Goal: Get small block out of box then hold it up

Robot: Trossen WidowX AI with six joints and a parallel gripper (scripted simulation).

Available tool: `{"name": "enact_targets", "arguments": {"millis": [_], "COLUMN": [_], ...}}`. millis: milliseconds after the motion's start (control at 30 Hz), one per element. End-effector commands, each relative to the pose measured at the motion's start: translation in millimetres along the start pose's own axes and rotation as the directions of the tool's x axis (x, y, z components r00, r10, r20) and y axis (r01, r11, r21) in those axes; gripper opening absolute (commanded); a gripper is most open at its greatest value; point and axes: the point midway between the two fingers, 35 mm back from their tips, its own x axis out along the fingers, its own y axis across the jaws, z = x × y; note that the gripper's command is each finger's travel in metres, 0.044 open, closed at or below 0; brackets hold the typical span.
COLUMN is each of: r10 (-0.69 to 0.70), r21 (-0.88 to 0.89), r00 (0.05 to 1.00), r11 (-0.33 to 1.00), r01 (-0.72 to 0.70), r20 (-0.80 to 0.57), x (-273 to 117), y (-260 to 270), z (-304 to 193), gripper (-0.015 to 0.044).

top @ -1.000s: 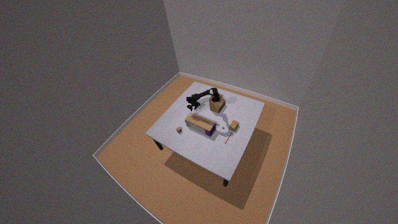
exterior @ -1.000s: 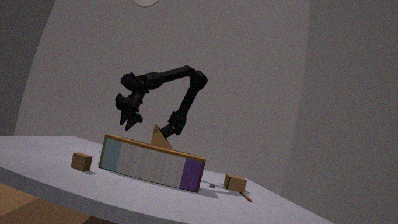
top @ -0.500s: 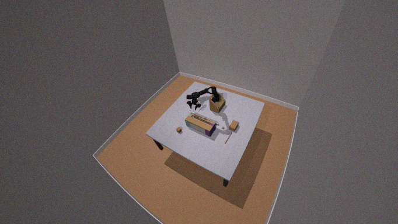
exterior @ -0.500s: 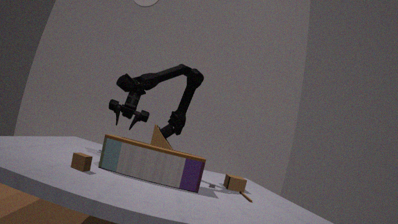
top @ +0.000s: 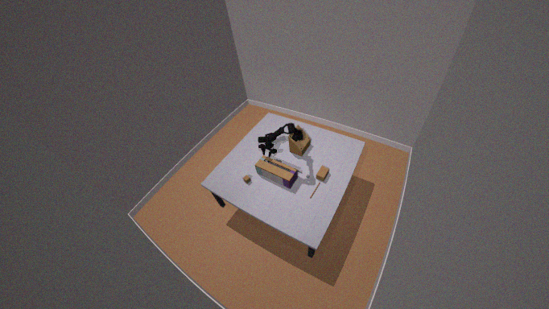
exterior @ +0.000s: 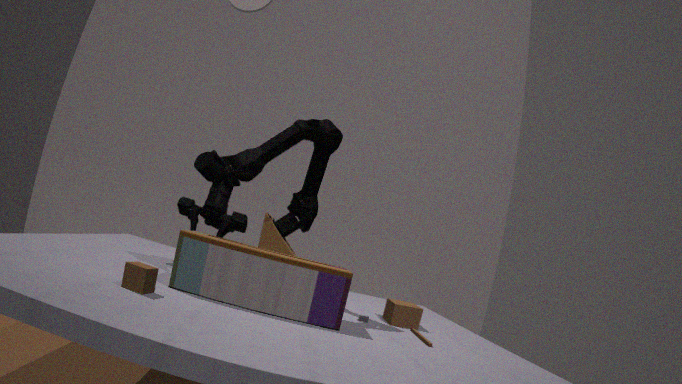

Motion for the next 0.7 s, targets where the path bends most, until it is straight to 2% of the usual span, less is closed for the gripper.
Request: {"name": "enact_targets", "arguments": {"millis": [0,667], "r10": [-0.021,-0.021], "r21": [0.023,0.024], "r00": [1.000,1.000], "r11": [1.000,1.000], "r01": [0.021,0.020], "r20": [0.013,0.014], "x": [26.2,50.5], "y": [-8.4,-6.8], "z": [20.7,32.6], "gripper": [0.0285,0.0285]}}
